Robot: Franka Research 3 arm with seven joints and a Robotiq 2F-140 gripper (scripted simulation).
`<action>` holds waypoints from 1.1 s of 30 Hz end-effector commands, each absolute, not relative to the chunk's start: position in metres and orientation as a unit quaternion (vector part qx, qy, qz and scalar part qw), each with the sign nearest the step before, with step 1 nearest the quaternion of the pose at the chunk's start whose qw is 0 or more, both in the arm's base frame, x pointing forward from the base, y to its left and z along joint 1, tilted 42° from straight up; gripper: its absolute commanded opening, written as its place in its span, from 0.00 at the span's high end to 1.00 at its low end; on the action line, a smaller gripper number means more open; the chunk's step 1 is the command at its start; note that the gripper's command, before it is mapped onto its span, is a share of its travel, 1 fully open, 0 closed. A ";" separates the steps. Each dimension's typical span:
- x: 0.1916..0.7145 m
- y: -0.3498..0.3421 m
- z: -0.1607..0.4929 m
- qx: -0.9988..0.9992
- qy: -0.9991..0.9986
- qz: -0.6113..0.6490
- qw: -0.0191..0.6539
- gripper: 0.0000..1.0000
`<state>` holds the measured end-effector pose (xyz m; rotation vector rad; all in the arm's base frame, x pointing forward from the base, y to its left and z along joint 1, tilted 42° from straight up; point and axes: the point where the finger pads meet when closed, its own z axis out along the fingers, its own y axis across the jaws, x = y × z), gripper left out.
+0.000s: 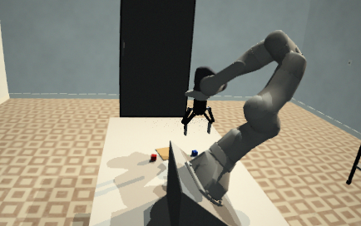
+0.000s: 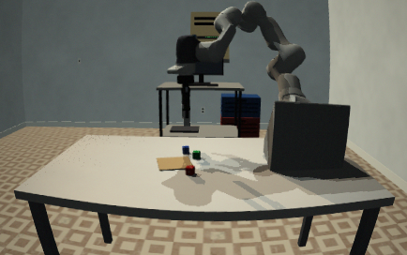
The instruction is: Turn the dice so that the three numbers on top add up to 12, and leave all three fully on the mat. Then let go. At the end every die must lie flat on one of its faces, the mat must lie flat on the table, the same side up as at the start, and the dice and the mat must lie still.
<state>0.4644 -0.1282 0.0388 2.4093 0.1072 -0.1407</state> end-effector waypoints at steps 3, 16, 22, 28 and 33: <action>0.466 -0.127 0.039 0.933 0.040 -0.050 0.354 0.00; 0.466 -0.130 0.035 0.930 -0.085 -0.003 0.357 0.00; 0.465 -0.131 0.033 0.925 -0.132 0.015 0.357 0.00; 0.465 -0.132 0.031 0.918 -0.175 0.032 0.356 0.00; 0.465 -0.134 0.030 0.909 -0.214 0.047 0.354 0.00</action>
